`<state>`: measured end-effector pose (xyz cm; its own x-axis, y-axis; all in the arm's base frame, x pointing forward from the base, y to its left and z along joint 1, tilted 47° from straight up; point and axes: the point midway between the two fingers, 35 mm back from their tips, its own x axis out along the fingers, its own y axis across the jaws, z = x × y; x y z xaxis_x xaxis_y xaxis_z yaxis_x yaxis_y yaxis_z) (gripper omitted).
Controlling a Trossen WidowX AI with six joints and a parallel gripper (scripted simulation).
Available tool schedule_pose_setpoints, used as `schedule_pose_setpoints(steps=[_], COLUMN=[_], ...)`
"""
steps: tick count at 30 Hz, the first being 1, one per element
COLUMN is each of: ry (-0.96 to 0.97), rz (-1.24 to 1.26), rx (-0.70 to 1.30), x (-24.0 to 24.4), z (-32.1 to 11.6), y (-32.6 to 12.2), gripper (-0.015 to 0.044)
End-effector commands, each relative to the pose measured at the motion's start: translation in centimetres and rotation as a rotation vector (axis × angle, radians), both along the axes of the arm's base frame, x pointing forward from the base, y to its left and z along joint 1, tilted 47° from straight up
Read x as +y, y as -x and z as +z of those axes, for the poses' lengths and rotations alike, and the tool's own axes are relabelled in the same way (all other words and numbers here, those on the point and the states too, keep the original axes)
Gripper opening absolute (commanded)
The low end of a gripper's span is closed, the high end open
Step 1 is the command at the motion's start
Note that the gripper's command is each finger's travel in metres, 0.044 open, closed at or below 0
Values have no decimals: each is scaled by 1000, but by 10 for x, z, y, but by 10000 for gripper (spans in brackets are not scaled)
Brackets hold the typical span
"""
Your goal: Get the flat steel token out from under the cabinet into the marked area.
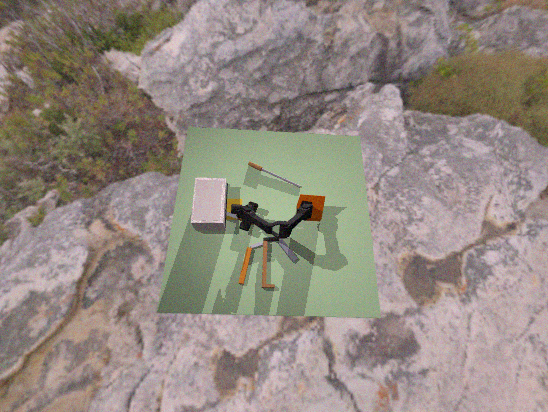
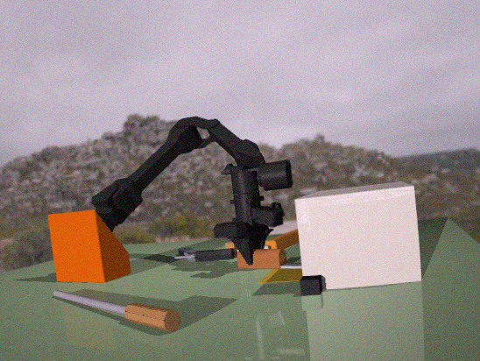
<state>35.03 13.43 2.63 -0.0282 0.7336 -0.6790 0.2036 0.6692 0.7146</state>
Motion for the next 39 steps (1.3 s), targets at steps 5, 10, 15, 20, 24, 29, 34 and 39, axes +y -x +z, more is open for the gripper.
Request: schedule_pose_setpoints(steps=[5, 10, 15, 20, 24, 29, 34, 39], ry=[2, 2, 2, 2, 2, 2, 2, 2], rz=[-3, -3, -3, -3, -3, -3, -3, -3], rx=[9, 9, 10, 10, 10, 10, 11, 11], x=[2, 3, 4, 4, 5, 6, 7, 8], z=[1, 2, 3, 4, 5, 7, 8, 9], y=[11, 16, 21, 27, 31, 36, 42, 47], gripper=[0, 0, 0, 0, 0, 0, 0, 0])
